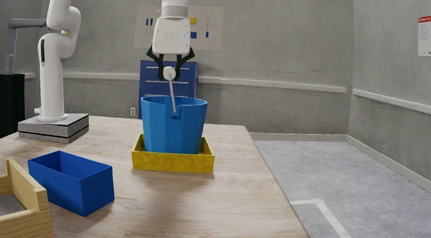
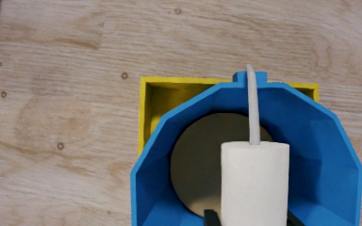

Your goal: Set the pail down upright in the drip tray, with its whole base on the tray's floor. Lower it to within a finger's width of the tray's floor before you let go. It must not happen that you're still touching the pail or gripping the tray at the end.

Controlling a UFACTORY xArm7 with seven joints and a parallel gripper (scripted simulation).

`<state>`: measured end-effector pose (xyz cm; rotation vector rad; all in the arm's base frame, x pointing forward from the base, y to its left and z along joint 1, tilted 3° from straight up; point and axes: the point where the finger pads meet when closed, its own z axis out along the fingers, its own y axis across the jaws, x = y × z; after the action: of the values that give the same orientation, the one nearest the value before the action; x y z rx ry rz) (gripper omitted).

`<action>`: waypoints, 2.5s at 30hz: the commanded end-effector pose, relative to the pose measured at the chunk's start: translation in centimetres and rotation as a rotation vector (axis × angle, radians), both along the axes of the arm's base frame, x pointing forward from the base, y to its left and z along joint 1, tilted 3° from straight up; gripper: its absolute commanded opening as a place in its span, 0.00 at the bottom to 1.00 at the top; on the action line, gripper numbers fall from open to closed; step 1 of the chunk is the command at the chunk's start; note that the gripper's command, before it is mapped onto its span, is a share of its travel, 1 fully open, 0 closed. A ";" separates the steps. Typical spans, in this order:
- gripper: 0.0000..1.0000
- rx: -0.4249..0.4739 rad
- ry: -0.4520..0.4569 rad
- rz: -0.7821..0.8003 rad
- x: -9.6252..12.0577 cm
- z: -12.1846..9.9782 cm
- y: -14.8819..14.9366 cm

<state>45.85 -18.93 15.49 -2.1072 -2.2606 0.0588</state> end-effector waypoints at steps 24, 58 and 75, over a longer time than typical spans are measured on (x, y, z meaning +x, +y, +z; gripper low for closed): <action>1.00 -0.002 -0.005 0.000 0.1 0.1 -0.1; 1.00 -0.002 -0.005 0.000 0.1 0.1 -0.1; 1.00 -0.002 -0.005 0.000 0.2 1.1 -0.1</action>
<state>45.91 -18.94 16.11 -2.1075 -2.2608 0.0586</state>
